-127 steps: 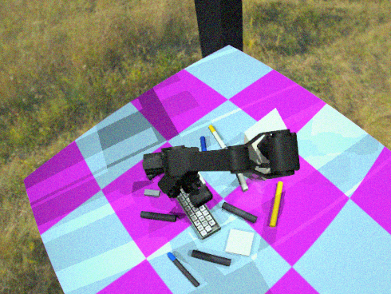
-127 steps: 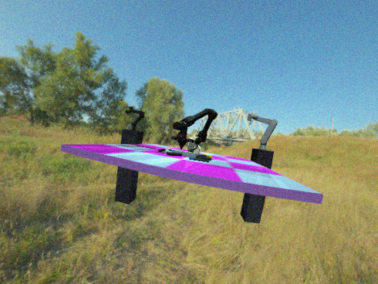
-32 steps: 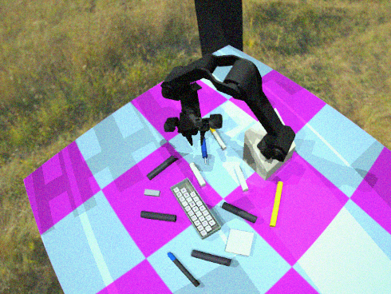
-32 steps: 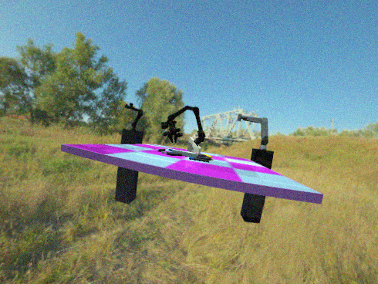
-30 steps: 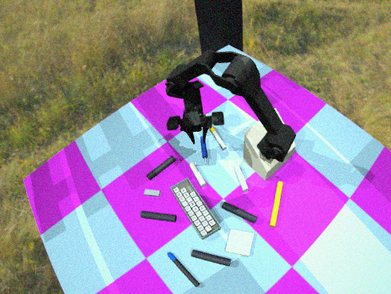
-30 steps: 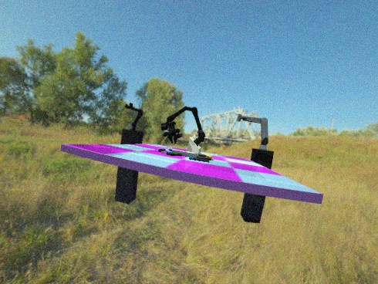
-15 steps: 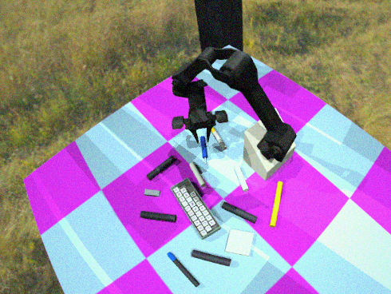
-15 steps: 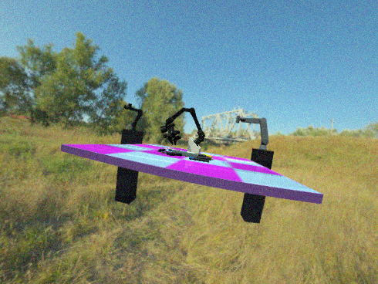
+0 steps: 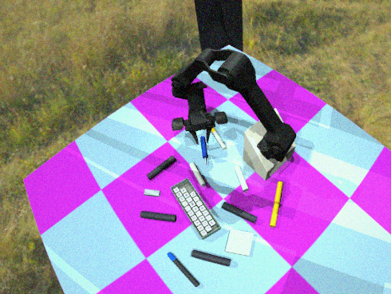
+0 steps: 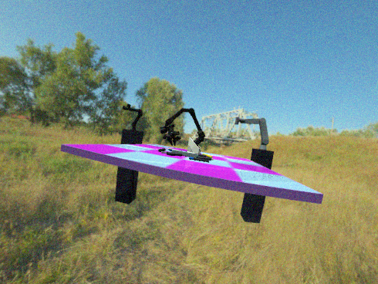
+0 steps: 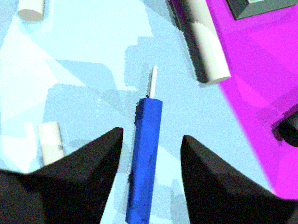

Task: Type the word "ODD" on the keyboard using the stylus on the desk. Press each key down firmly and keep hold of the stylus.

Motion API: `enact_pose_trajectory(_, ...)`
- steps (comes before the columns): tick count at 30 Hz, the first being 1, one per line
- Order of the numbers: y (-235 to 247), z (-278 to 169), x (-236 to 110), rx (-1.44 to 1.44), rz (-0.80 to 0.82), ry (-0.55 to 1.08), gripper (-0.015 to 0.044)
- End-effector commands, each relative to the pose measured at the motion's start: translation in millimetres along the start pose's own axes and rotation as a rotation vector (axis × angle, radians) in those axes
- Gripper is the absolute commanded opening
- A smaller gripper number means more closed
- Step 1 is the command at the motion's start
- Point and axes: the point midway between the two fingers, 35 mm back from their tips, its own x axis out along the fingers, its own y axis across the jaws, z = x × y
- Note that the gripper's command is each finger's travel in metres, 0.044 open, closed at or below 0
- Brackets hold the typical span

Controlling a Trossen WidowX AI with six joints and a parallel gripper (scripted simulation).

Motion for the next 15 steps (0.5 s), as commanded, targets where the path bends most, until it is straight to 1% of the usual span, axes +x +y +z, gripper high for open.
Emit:
enact_pose_trajectory(1, 0.5, -1.6, 4.2, 0.004, 0.001, -0.008, 0.0150)
enact_pose_trajectory(15, 0.5, -5.8, 11.7, 0.004, 0.002, -0.008, 0.0150)
